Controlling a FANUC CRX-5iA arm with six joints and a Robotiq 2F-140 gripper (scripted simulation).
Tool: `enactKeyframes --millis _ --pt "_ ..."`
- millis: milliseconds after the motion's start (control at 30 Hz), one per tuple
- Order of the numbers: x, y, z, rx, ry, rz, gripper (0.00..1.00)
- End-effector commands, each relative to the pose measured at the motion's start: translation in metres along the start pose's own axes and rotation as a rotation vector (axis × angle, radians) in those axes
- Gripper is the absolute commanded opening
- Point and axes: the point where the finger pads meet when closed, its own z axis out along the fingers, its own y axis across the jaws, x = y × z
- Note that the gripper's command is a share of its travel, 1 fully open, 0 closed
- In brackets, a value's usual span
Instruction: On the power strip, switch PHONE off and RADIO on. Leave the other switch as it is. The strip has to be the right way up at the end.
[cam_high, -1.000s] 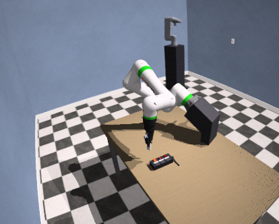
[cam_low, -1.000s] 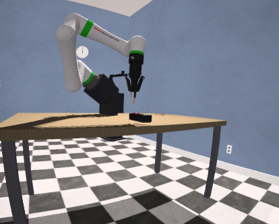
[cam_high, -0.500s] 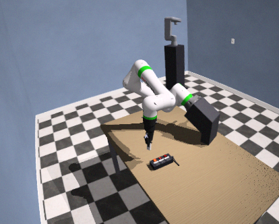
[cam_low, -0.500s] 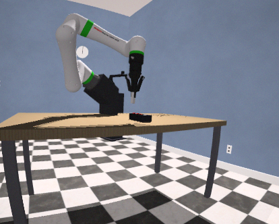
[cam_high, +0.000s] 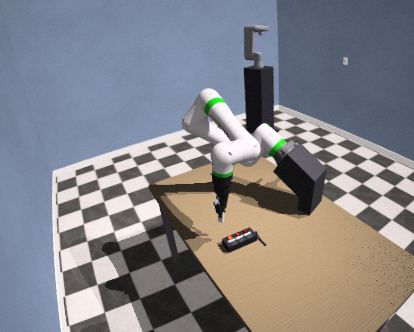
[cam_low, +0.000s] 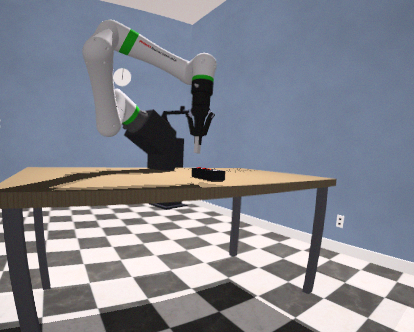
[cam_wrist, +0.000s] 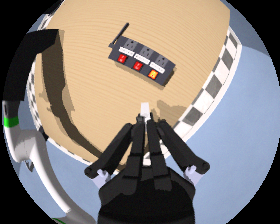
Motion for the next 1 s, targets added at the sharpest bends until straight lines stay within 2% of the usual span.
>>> enactKeyframes --millis 0,100,133,967 --pt "0.0001 0.0002 -0.0002 0.0 0.0 0.0 0.0" --pt "0.0001 0.0002 -0.0002 0.0 0.0 0.0 0.0" --pt "0.0001 0.0002 -0.0002 0.0 0.0 0.0 1.0" --pt "0.0001 0.0002 -0.0002 0.0 0.0 0.0 1.0"
